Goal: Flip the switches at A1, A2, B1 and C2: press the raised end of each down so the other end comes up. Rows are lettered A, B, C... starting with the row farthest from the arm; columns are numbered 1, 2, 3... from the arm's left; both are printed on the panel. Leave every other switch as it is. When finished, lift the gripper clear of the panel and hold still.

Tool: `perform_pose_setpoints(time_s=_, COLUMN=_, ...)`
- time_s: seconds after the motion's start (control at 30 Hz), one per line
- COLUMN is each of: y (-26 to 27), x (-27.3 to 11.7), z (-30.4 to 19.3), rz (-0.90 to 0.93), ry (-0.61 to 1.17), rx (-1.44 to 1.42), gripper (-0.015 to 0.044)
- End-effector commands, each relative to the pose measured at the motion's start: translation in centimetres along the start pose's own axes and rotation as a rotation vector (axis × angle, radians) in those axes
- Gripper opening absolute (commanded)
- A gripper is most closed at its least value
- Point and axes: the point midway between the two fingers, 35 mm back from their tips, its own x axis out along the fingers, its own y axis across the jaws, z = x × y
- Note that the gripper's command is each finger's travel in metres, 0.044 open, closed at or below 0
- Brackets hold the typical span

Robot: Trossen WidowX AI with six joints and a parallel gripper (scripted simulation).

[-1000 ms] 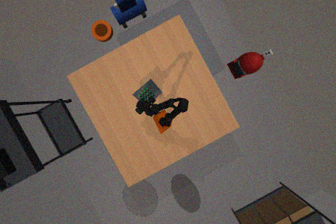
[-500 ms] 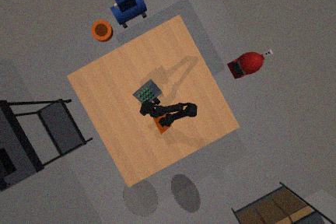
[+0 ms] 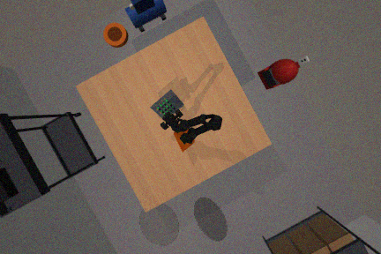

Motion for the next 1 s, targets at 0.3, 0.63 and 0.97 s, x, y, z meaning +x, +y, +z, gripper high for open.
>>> perform_pose_setpoints(time_s=0.3, y=-0.2, x=1.6, z=-0.5, rz=-0.003, ry=-0.002, rx=-0.010, gripper=0.0000)
perform_pose_setpoints(time_s=0.63, y=-0.1, x=2.8, z=-0.5, rz=-0.002, ry=-0.001, rx=-0.010, gripper=0.0000)
perform_pose_setpoints(time_s=0.97, y=-0.2, x=3.0, z=-0.5, rz=-0.002, ry=-0.001, rx=-0.010, gripper=0.0000)
